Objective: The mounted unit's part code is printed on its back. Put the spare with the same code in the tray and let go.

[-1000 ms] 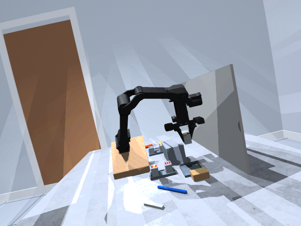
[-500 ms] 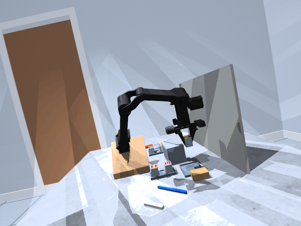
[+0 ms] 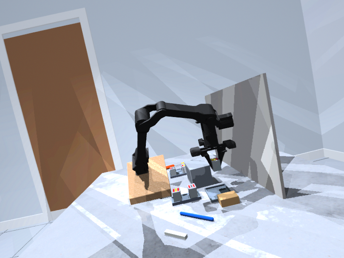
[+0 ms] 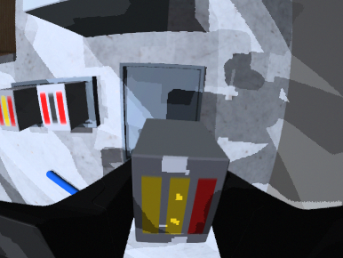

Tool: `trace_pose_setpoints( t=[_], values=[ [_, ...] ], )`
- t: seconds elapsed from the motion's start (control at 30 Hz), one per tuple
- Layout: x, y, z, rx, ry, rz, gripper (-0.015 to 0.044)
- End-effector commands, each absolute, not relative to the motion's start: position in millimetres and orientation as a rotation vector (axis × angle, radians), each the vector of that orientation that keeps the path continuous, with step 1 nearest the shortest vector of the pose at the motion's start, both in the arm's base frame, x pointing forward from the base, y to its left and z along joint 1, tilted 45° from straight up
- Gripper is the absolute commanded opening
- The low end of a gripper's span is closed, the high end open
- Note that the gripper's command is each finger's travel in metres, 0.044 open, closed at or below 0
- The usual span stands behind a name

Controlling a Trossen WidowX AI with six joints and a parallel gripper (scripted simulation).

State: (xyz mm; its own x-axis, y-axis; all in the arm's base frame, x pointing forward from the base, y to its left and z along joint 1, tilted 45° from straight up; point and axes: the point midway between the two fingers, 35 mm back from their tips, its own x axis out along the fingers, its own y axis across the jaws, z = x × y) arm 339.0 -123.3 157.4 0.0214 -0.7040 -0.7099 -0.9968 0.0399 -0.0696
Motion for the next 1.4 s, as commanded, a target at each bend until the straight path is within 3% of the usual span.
trace_pose_setpoints(
  t=[0.0, 1.37],
  values=[
    [338, -125, 152, -1.723, 1.739, 0.662, 0.0000],
    [339, -154, 124, -1.725, 1.739, 0.660, 0.0000]
  ],
)
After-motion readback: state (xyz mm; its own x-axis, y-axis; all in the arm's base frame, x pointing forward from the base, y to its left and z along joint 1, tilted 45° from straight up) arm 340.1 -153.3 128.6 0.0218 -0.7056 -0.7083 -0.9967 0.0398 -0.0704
